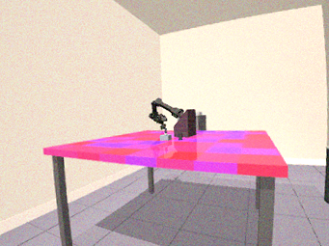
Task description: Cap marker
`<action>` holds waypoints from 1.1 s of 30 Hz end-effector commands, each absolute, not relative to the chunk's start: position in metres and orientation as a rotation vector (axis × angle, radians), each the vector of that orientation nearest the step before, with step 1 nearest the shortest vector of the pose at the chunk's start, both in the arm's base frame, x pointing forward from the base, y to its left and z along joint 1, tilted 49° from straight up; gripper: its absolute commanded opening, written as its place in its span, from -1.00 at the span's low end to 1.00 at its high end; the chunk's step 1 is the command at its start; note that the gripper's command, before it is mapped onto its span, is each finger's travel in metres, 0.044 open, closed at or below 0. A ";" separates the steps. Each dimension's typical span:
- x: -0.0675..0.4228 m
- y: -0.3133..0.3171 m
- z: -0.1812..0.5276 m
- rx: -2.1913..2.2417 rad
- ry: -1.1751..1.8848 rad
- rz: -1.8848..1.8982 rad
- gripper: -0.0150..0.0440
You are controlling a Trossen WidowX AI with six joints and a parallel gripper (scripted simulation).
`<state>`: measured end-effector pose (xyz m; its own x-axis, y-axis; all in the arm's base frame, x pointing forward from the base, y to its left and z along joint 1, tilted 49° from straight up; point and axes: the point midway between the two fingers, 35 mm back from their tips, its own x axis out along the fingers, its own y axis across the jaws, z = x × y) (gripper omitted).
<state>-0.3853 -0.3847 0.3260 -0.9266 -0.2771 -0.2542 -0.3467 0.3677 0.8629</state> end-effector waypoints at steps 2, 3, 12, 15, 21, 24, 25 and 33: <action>-0.343 -0.407 0.345 -0.722 2.513 1.829 0.35; -0.335 -0.411 0.348 -0.747 2.505 1.867 0.35; -0.252 -0.443 0.374 -0.983 2.420 2.219 0.35; -0.221 -0.452 0.382 -1.067 2.387 2.338 0.35; -0.146 -0.469 0.395 -1.265 2.315 2.568 0.35; -0.107 -0.474 0.400 -1.367 2.276 2.682 0.35; -0.094 -0.475 0.402 -1.401 2.262 2.719 0.35; 0.009 -0.470 0.416 -1.665 2.140 3.023 0.35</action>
<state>-0.0356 -0.4754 0.4091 -0.4338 -0.8966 -0.0887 0.1589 -0.1731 0.9720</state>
